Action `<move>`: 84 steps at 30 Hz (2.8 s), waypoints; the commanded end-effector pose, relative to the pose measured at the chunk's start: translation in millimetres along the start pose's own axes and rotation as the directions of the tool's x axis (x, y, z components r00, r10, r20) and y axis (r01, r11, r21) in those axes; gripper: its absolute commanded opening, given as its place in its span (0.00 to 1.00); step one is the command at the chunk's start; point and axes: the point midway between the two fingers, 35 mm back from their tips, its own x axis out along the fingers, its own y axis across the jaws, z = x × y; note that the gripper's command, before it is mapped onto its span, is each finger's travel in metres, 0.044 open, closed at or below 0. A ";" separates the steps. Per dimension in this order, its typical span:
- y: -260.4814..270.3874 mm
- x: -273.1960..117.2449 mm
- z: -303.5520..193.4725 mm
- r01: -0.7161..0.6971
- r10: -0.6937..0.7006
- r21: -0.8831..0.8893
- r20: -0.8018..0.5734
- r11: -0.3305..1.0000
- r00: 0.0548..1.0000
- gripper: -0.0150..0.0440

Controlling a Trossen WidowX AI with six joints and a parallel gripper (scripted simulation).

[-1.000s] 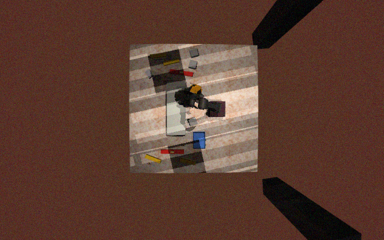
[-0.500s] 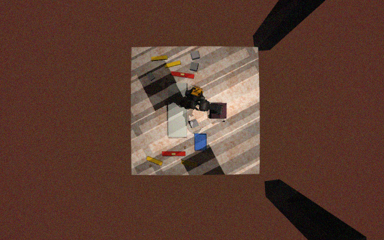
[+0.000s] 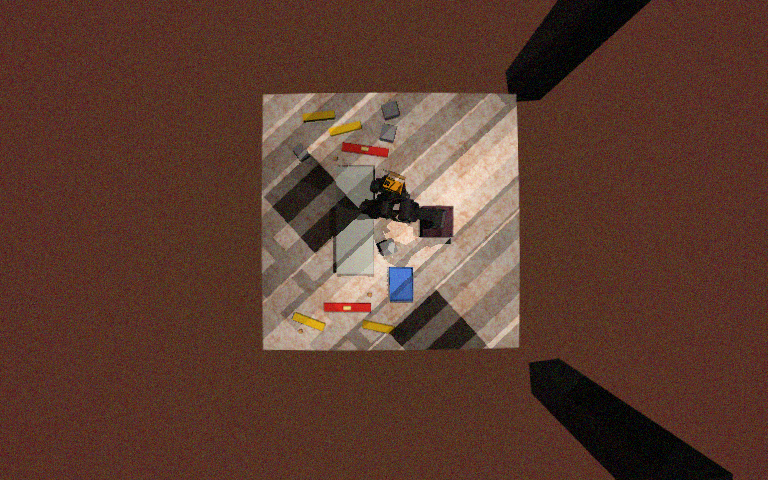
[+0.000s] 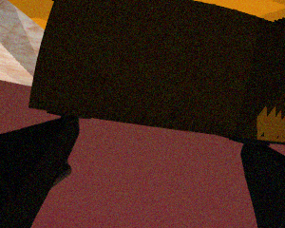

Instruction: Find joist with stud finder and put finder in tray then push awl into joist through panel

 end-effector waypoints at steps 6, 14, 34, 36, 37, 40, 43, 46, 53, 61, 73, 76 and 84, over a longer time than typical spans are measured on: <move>-0.5 -9.8 0.8 0.000 0.000 0.005 0.004 1.000 1.000 1.00; -0.4 -20.5 0.8 0.000 0.000 0.005 0.005 1.000 1.000 1.00; 2.5 -43.4 -57.5 -0.038 0.033 0.087 0.062 0.995 0.998 1.00; 14.2 -29.4 -46.8 -0.174 0.113 0.271 0.228 0.947 0.967 1.00; 18.8 -23.8 -40.9 -0.254 0.138 0.358 0.319 0.898 0.938 1.00; 24.4 -13.9 -25.3 -0.497 0.136 0.542 0.572 0.678 0.809 1.00; 18.9 -10.9 -17.9 -0.708 0.024 0.588 0.763 0.392 0.646 1.00; 6.4 -11.1 -22.8 -0.858 -0.167 0.500 0.861 0.112 0.480 1.00; -0.7 -11.7 -30.2 -0.908 -0.279 0.418 0.872 -0.004 0.402 1.00; -0.7 -11.7 -30.2 -0.908 -0.279 0.418 0.872 -0.004 0.402 1.00; -2.0 -4.1 -15.0 -0.908 -0.279 0.418 0.872 -0.004 0.402 1.00; -2.2 -2.0 -10.7 -0.909 -0.278 0.418 0.872 -0.004 0.402 1.00; -2.0 3.2 0.9 -0.909 -0.278 0.418 0.872 -0.004 0.402 1.00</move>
